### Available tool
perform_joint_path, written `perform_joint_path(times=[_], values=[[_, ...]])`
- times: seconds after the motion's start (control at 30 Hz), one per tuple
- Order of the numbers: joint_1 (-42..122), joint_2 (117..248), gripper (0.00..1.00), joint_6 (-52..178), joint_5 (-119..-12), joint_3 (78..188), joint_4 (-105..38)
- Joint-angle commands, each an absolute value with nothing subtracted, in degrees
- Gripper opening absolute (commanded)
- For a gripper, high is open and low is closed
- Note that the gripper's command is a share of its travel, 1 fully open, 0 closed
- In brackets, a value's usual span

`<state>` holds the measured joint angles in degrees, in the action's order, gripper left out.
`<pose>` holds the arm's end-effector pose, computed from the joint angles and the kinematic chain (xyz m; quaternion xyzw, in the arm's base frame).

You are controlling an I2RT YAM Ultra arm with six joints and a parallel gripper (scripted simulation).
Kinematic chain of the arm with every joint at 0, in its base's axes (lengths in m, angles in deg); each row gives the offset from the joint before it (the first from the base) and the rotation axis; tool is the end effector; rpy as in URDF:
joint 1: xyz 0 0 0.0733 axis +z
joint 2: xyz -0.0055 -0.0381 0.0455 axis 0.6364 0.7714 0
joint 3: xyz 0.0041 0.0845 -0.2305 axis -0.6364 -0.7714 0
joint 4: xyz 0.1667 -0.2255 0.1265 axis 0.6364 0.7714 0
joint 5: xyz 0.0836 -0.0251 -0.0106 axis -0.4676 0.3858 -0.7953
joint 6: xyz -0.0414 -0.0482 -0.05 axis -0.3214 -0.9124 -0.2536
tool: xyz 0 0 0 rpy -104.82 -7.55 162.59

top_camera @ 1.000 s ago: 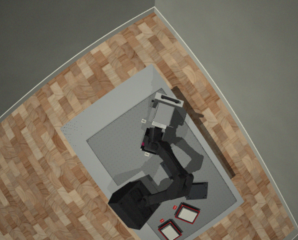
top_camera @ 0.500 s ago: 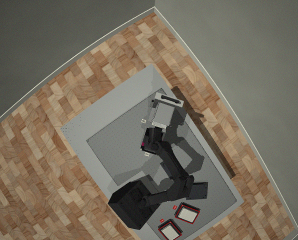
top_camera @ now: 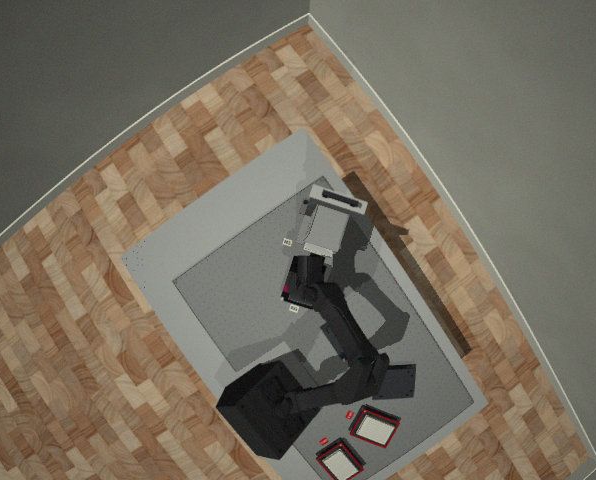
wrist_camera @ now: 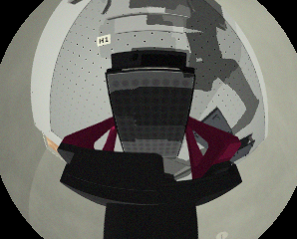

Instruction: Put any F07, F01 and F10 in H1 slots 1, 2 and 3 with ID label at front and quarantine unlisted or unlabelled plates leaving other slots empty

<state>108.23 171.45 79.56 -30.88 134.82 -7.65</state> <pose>0.1743 0.3410 0.1760 -0.3572 0.8661 -0.0803 0.3403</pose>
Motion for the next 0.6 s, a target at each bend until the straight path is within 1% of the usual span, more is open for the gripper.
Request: perform_joint_path(times=[0.0, 0.57], values=[[109.42, 170.62, 0.86, 80.12, -30.64, 135.35, -6.70], [113.77, 168.10, 0.86, 85.06, -29.00, 139.91, 3.27]])
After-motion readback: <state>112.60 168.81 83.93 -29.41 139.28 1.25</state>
